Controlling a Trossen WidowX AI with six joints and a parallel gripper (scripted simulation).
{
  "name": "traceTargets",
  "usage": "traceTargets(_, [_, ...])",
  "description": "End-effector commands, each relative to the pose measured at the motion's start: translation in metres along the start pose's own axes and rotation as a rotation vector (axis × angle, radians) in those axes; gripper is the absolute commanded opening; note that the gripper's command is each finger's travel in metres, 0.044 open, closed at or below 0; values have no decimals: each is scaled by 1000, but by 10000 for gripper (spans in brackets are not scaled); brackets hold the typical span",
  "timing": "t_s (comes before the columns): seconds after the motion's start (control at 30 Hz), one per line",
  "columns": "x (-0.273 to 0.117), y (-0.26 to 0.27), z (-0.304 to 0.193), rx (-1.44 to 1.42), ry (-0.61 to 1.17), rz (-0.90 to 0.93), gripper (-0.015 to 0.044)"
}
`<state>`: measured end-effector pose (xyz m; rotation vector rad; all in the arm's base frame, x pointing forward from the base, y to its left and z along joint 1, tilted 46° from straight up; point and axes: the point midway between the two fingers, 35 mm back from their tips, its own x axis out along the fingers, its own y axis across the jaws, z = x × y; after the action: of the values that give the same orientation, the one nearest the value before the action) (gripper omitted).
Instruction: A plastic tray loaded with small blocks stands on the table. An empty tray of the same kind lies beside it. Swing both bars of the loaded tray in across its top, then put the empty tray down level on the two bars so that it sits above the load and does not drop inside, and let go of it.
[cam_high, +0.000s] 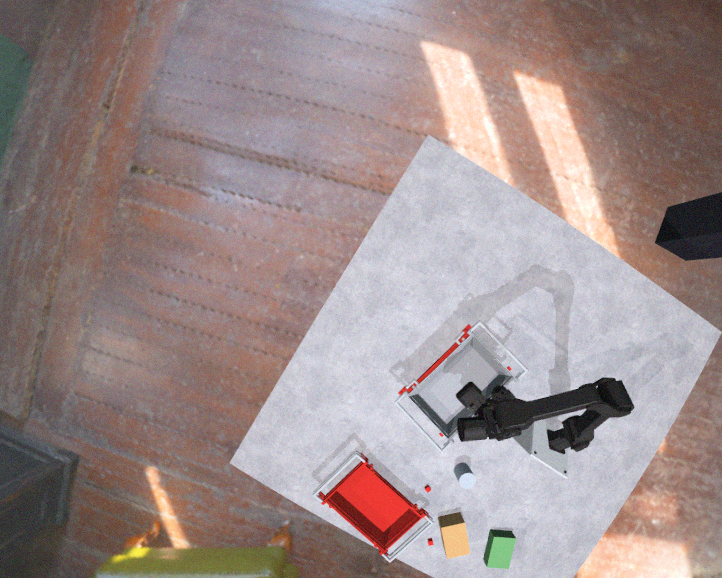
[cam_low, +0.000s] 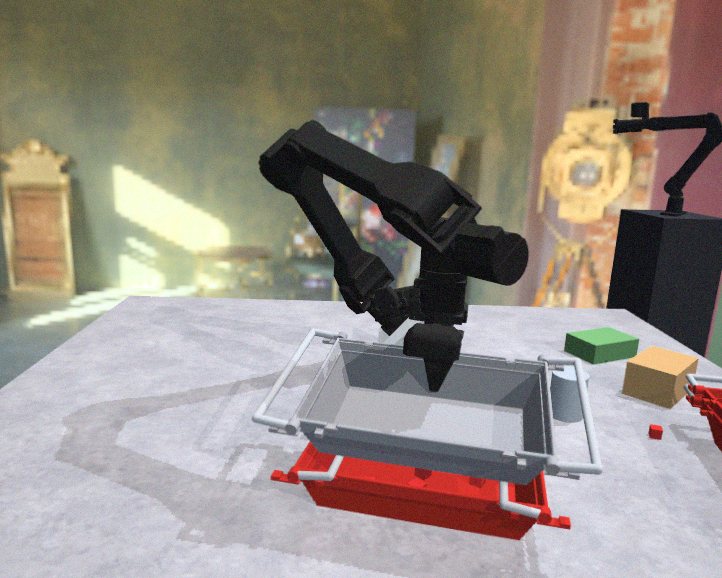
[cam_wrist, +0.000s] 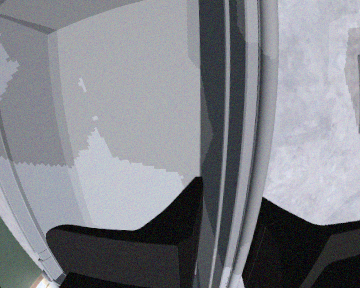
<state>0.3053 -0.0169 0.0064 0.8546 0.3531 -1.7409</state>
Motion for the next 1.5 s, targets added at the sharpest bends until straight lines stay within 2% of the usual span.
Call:
traceTargets(0.0, [5, -3, 2, -6, 0, -25, 0])
traceTargets(1.47, [9, -5, 1, -6, 0, -25, 0])
